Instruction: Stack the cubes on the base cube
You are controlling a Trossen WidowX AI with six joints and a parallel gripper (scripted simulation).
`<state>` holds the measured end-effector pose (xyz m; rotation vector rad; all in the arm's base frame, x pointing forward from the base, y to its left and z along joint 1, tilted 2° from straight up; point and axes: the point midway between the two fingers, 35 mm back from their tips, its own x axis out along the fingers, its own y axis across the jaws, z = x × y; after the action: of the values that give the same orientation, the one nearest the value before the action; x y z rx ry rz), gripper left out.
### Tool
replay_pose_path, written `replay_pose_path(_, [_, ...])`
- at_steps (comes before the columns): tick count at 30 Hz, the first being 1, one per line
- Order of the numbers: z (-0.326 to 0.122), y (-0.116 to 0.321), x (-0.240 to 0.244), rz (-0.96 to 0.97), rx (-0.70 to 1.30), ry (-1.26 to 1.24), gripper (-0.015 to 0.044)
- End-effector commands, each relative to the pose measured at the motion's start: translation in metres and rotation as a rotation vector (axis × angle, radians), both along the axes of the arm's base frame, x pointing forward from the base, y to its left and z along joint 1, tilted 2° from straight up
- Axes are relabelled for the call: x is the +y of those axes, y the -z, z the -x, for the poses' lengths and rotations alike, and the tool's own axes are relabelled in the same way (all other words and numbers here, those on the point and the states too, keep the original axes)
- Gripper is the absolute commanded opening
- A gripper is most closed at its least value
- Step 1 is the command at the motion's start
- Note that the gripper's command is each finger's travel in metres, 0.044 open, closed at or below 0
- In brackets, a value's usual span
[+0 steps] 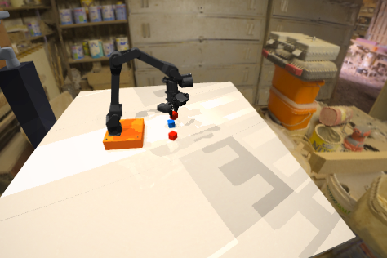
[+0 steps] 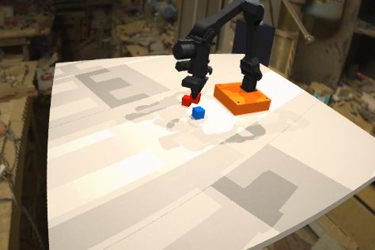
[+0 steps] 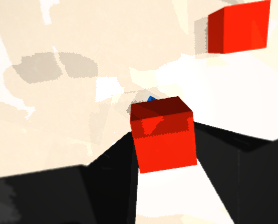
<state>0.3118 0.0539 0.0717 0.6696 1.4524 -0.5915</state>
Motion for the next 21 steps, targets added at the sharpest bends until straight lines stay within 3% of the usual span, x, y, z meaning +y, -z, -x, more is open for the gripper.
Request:
replay_pose_path(1, [0.000,0.008,0.001,-0.001,0.001,0.005,0.0105])
replay_pose_path(21, [0.000,0.025,0.001,-0.001,0.002,0.005,0.0105])
